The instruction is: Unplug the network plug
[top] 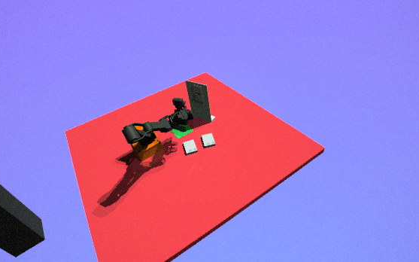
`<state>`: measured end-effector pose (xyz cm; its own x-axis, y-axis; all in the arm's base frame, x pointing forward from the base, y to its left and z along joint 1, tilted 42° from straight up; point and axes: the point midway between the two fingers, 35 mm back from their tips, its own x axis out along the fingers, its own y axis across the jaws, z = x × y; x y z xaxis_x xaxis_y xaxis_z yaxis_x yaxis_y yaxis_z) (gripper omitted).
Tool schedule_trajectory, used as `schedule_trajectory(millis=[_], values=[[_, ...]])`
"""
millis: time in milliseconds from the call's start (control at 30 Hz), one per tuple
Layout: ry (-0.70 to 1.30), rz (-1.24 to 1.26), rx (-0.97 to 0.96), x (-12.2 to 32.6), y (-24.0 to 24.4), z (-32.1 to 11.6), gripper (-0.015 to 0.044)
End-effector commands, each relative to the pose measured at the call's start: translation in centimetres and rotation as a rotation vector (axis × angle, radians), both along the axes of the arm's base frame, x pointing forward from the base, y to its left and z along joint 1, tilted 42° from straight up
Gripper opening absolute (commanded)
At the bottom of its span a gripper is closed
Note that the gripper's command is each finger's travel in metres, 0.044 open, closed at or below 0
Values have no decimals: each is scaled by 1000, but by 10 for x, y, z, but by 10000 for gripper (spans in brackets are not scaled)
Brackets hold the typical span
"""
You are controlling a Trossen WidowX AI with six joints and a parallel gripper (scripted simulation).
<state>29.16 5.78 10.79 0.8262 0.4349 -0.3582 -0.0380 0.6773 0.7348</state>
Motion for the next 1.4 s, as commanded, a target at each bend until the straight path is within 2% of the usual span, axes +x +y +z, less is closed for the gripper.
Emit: schedule_trajectory(millis=[0,533,1367], values=[[10,4,2,10,3,-3,156],[8,-1,8,49,15,-13,156],[6,-1,9,76,22,-17,156]])
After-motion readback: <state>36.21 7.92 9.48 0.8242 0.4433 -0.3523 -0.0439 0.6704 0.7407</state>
